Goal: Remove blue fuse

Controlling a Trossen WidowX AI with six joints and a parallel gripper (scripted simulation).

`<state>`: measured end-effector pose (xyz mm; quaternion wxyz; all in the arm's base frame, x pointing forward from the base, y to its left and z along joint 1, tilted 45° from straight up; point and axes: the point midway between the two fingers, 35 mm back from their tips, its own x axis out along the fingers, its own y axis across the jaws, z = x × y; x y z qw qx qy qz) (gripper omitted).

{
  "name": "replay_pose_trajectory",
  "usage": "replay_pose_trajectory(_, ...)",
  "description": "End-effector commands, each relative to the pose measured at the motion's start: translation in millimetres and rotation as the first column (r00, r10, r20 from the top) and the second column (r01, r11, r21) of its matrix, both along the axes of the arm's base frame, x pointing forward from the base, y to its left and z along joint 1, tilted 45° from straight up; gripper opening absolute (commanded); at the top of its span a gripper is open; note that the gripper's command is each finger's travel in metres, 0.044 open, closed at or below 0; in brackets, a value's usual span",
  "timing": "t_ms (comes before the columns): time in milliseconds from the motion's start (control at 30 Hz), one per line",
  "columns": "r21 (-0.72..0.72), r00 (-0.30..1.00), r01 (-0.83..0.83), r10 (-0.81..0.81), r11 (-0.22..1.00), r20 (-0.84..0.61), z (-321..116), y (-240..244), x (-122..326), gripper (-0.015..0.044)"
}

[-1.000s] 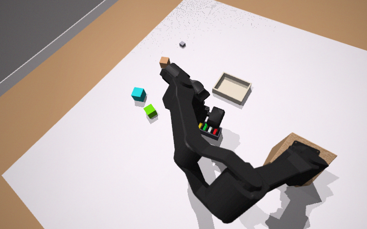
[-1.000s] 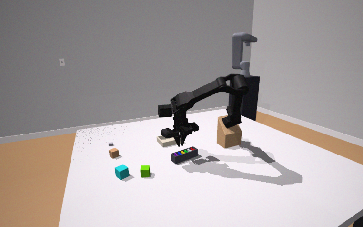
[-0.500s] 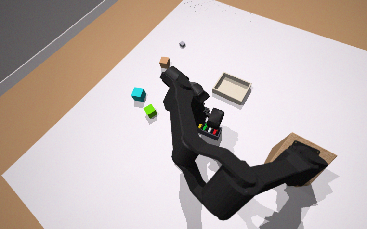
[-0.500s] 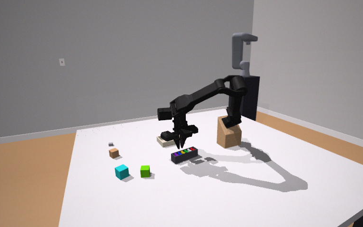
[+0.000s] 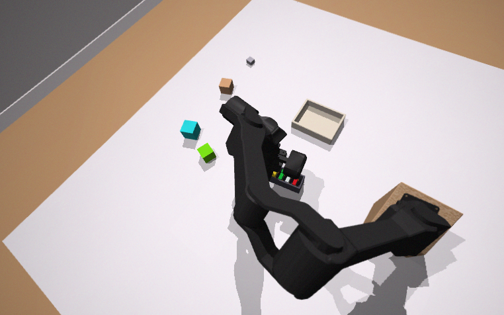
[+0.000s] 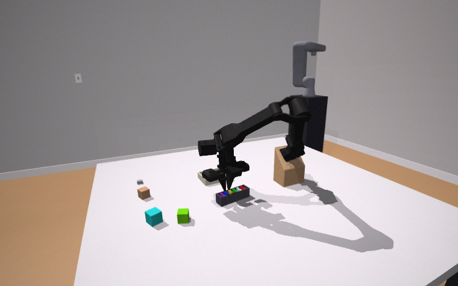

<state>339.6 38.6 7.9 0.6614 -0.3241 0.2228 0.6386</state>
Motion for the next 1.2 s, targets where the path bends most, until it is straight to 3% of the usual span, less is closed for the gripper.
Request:
replay_pose_trajectory(0,0.002,1.0,0.001,-0.001,1.0,-0.006,-4.2,3.8,0.0,0.0074)
replay_pose_trajectory(900,0.003,1.0,0.001,-0.001,1.0,-0.006,-12.3,11.9,1.2,0.0074)
replay_pose_trajectory(1167,-0.002,1.0,-0.001,0.001,1.0,-0.002,-11.7,10.9,1.7,0.0021)
